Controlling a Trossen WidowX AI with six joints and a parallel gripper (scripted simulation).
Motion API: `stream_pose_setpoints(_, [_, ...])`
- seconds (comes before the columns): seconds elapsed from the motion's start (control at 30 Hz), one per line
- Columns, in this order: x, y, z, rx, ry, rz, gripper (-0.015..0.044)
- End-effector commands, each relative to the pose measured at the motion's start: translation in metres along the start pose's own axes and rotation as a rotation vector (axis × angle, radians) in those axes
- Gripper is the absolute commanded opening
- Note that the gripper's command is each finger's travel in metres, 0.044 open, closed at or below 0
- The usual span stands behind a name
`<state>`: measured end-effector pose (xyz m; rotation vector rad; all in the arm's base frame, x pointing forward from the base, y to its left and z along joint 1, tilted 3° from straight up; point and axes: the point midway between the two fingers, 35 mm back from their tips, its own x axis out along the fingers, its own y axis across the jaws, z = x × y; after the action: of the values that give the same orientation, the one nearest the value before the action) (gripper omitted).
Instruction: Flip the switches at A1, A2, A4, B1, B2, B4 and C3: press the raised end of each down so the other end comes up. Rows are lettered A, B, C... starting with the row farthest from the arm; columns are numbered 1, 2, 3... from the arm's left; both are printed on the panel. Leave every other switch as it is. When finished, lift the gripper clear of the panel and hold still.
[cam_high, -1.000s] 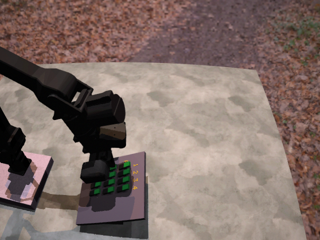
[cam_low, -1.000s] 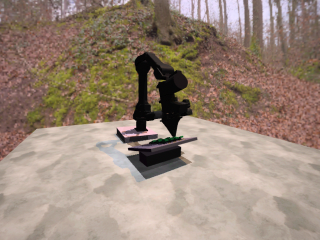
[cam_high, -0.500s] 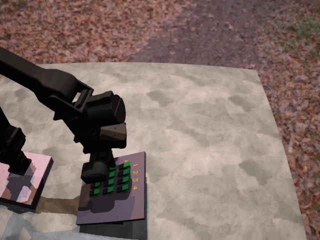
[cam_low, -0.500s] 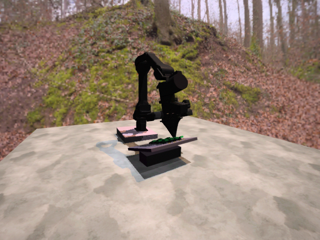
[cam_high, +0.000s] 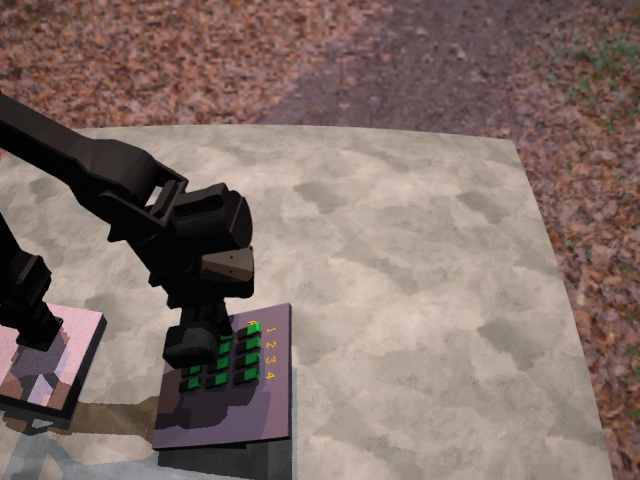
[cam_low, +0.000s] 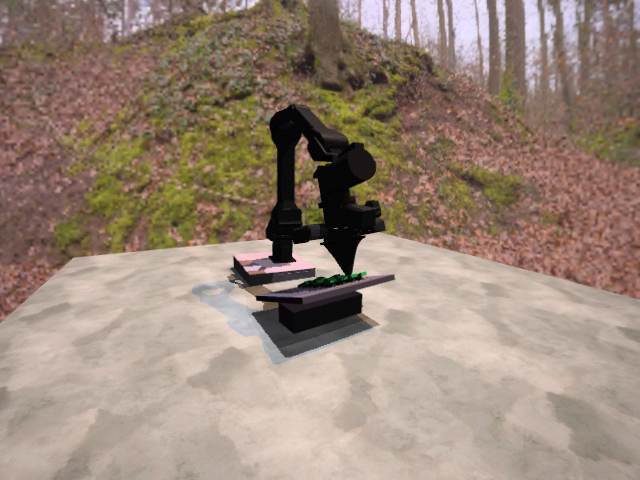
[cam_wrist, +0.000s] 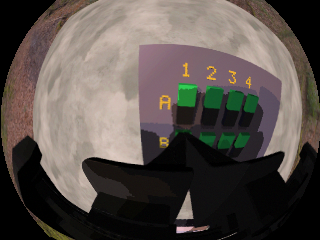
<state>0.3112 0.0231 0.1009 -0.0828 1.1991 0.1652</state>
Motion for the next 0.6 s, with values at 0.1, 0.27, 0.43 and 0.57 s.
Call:
stream_pose_setpoints(0.1, [0.003,0.000,-0.003,0.007,0.008,-0.003,0.0000])
stream_pose_setpoints(0.27, [-0.009,0.000,0.000,0.001,-0.001,0.000,0.0000])
stream_pose_setpoints(0.43, [-0.063,0.000,-0.005,0.007,-0.016,-0.003,0.0000])
stream_pose_setpoints(0.57, [-0.063,0.000,-0.005,0.007,-0.016,-0.003,0.0000])
